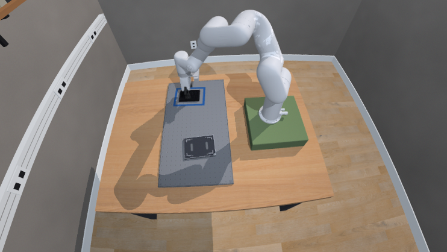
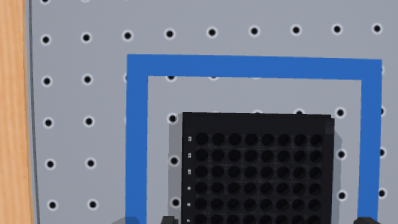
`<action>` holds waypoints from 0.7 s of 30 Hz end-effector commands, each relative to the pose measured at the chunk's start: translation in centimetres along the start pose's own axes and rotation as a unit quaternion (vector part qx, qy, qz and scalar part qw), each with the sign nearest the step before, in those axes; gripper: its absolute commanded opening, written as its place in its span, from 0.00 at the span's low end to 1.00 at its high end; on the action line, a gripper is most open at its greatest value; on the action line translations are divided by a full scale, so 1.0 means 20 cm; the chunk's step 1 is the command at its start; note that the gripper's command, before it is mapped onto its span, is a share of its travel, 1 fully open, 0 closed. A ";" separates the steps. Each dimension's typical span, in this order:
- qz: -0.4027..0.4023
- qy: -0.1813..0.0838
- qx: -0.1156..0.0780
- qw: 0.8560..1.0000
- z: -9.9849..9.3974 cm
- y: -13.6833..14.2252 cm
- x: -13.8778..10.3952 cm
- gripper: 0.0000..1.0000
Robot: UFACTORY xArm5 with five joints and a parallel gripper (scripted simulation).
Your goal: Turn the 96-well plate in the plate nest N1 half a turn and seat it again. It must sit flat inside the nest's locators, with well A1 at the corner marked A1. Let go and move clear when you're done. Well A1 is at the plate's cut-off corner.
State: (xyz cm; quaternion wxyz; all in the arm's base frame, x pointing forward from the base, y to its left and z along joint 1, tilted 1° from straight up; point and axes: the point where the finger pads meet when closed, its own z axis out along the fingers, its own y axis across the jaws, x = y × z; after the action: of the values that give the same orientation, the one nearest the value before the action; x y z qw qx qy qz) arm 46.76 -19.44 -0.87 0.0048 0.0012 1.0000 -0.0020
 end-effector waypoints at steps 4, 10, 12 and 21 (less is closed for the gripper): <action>0.000 -0.002 -0.001 1.000 0.03 0.00 -0.01 1.00; 0.000 -0.002 -0.001 1.000 0.03 0.00 -0.01 1.00; 0.000 -0.002 -0.001 1.000 0.03 0.00 -0.01 1.00; 0.000 -0.002 -0.001 1.000 0.05 0.00 -0.01 1.00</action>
State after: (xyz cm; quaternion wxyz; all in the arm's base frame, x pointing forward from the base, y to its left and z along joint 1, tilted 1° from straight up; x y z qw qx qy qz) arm 46.76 -19.43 -1.71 0.0046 0.0012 1.0000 -0.0019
